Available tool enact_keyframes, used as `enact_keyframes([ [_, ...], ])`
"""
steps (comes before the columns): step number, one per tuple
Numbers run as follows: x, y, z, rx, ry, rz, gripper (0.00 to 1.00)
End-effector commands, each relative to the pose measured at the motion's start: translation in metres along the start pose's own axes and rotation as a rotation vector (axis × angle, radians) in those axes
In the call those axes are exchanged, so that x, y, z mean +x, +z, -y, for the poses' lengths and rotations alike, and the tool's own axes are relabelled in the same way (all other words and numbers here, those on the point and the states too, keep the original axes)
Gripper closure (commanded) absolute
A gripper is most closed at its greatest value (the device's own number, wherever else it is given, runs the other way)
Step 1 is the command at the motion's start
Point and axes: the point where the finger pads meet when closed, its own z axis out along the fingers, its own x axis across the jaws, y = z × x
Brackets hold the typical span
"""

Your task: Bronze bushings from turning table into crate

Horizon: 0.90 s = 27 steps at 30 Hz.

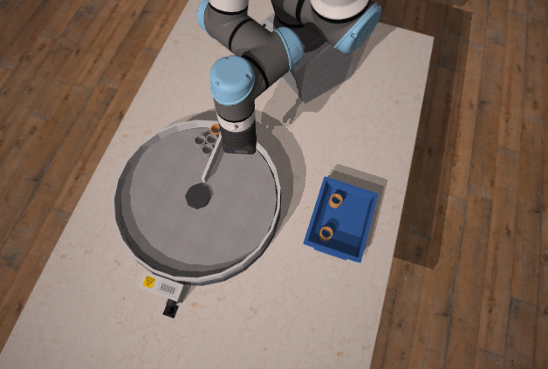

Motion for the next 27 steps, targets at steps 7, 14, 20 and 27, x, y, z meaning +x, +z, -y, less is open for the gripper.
enact_keyframes([
  [7,-0.044,0.001,0.037,-0.001,0.000,0.000,0.60],
  [14,-0.044,0.001,0.037,-0.001,0.000,0.000,0.60],
  [20,-0.060,0.001,0.051,0.001,0.001,0.002,0.60],
  [27,-0.086,0.002,0.073,0.001,0.001,0.002,0.60],
])
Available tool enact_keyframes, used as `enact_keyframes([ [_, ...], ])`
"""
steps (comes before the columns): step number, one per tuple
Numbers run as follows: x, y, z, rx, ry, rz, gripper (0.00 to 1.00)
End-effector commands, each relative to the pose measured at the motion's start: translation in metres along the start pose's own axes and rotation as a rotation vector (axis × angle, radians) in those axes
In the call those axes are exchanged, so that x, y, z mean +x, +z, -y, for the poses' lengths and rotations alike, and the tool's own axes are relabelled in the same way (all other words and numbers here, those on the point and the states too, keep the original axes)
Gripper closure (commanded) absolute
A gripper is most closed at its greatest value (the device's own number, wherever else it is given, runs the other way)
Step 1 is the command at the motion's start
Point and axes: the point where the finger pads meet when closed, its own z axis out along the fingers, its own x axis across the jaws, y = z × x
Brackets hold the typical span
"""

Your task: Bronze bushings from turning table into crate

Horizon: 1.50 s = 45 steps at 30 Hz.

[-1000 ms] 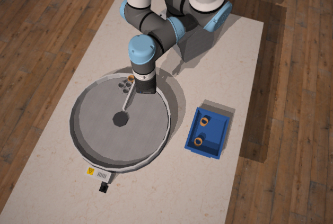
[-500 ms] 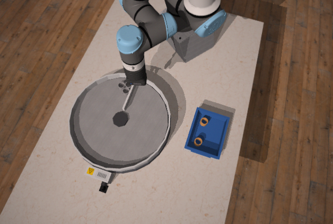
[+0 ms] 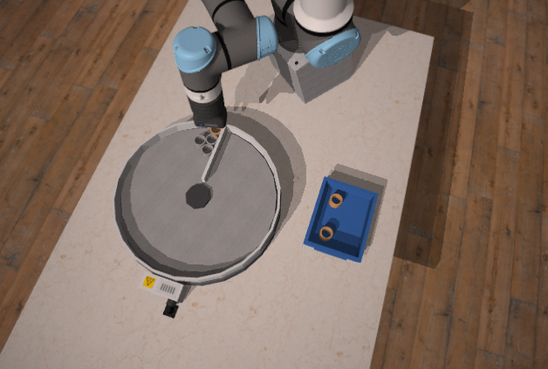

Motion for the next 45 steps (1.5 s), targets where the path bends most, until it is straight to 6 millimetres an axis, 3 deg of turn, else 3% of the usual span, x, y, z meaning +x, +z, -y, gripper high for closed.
enact_keyframes([
  [1,-0.011,0.001,0.008,-0.008,-0.002,-0.006,0.60],
  [25,-0.016,0.002,0.011,-0.013,-0.009,-0.012,0.60],
  [30,-0.016,0.022,0.011,-0.013,-0.009,-0.011,0.60],
  [42,-0.016,0.022,0.011,-0.013,-0.009,-0.011,0.60],
  [45,-0.016,0.033,0.011,-0.012,-0.009,-0.013,0.60],
])
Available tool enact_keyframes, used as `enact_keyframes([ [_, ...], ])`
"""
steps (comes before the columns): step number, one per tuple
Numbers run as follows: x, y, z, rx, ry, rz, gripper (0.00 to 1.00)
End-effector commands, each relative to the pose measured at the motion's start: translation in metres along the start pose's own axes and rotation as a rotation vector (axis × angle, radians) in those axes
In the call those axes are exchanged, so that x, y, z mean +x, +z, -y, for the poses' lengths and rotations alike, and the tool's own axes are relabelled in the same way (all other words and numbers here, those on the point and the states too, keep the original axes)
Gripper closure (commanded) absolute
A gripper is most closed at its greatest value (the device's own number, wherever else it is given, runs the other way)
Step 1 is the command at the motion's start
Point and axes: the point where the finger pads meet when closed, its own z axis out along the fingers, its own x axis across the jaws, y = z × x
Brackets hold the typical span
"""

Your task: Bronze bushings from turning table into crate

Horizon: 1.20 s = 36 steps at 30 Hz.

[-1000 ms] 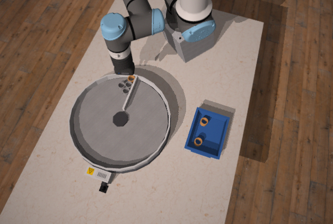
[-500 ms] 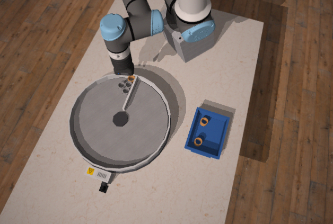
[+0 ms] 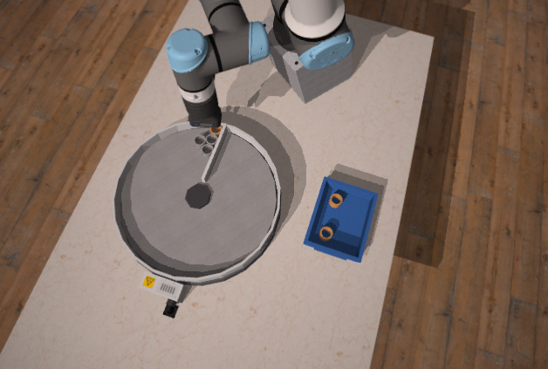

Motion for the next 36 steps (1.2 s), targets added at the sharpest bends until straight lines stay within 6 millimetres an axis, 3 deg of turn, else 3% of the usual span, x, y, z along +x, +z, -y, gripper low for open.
enact_keyframes([
  [1,0.000,0.014,0.000,0.000,0.000,0.000,0.60],
  [36,0.000,0.027,0.000,0.000,0.000,0.001,0.60],
])
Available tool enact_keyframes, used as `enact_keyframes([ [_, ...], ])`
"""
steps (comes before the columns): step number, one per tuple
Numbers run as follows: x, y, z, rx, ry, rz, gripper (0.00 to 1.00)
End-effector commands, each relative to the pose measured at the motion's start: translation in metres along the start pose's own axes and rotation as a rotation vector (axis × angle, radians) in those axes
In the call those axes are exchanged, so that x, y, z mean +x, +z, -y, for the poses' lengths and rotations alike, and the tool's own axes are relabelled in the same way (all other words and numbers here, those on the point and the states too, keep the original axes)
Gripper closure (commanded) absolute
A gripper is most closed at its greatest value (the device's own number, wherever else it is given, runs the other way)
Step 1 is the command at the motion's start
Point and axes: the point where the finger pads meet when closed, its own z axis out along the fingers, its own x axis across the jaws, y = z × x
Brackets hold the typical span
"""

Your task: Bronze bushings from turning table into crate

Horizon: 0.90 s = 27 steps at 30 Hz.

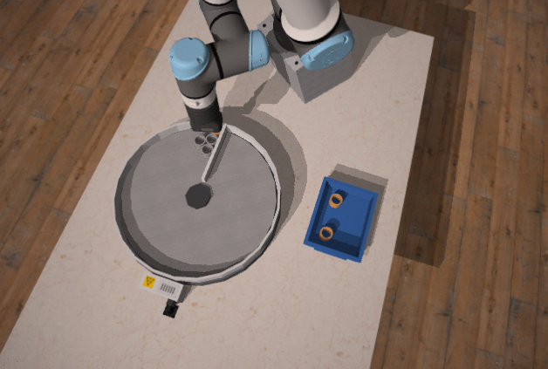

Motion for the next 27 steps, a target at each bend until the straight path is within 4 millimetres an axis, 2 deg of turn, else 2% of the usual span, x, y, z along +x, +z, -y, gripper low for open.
enact_keyframes([
  [1,-0.0002,0.0031,-0.0001,0.000,0.000,0.001,0.60],
  [27,-0.0001,0.0075,-0.0001,0.000,0.000,0.000,0.60],
])
